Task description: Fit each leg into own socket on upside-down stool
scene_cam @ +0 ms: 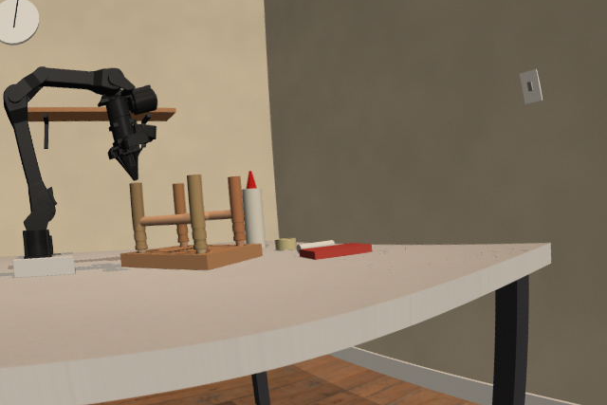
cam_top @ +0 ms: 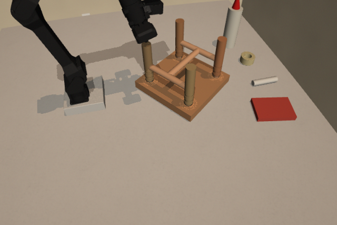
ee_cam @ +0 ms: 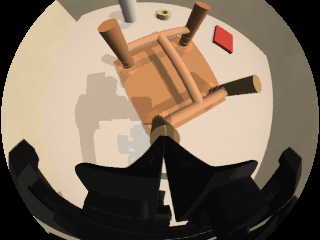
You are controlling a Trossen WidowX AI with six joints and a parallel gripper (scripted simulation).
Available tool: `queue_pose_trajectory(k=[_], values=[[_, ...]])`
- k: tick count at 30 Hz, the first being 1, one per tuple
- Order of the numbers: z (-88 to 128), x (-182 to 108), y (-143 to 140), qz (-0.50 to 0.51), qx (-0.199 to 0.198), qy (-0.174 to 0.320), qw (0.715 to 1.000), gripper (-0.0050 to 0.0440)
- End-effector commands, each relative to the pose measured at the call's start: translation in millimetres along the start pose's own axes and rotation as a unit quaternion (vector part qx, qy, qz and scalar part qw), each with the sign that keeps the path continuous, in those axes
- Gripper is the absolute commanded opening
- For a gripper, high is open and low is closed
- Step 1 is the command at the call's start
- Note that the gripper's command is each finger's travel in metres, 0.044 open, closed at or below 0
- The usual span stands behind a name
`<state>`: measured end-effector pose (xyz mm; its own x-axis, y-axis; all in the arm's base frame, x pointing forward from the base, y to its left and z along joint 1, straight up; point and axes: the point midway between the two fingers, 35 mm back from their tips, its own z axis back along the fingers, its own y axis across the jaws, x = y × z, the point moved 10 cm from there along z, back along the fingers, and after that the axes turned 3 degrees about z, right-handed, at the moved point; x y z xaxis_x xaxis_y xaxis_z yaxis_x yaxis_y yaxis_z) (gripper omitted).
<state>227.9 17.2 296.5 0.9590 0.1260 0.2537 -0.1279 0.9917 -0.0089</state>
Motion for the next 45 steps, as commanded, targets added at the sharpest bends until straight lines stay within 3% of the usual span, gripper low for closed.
queue_pose_trajectory(k=[1,45], values=[[-6,-3,0,0.002,0.0,0.001,1.0,0.0],[-30,-9,1,0.002,0.0,0.001,1.0,0.0]])
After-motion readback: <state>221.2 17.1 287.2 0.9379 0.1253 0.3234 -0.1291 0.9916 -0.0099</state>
